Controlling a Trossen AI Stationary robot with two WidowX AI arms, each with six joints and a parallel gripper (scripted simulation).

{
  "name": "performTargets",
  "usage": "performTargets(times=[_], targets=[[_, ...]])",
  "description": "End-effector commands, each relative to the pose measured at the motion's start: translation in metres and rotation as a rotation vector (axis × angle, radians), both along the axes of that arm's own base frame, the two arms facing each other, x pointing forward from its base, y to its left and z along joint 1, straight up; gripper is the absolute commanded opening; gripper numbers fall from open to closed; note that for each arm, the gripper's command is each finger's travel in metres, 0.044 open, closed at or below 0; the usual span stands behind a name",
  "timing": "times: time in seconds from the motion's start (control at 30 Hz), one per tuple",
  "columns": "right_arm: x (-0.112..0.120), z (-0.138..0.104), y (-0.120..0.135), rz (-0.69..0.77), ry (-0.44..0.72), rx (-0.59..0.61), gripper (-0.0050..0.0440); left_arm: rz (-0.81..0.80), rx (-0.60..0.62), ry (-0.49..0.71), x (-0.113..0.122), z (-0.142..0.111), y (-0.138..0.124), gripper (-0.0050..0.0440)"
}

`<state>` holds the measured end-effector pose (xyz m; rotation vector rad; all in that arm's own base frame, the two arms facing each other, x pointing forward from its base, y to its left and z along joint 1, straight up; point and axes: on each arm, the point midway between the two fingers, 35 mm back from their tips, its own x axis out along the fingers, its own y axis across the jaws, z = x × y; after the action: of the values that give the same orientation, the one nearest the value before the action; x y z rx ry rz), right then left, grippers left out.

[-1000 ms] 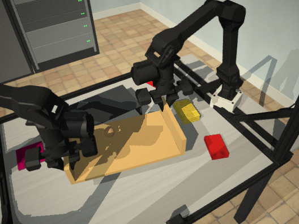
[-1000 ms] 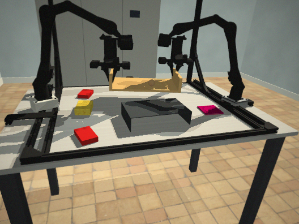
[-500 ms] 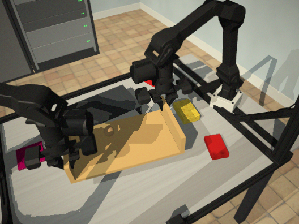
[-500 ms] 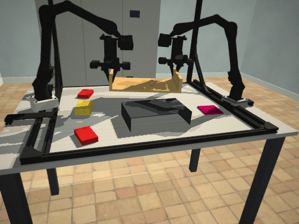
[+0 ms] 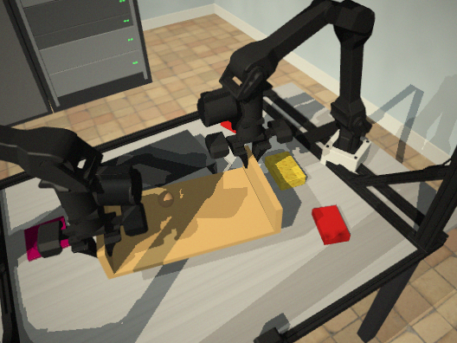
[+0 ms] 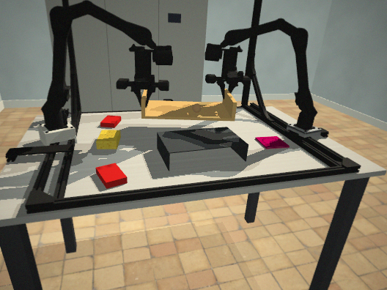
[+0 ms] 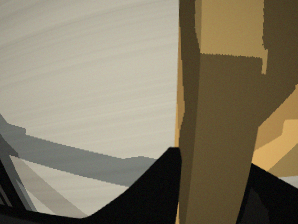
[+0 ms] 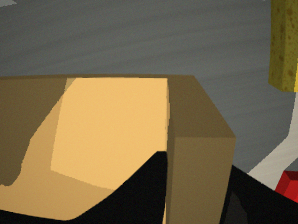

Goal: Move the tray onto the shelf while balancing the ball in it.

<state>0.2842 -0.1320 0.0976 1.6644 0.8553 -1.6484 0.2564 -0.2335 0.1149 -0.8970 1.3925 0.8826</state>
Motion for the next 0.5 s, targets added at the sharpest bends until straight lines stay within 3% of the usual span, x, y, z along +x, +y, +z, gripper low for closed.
performTargets(times=[0.0,0.47], targets=[[-0.0005,0.0008,-0.0014,-0.003,-0.001,-0.005,0.002,-0.003,0.004,-0.002,0.0003,0.0007,0.0029,0.002],[-0.0025,0.0004,-0.0055,-0.003,-0.006,0.006,0.002,-0.003,-0.007,0.001,0.0015,0.0012,0.0073,0.002]])
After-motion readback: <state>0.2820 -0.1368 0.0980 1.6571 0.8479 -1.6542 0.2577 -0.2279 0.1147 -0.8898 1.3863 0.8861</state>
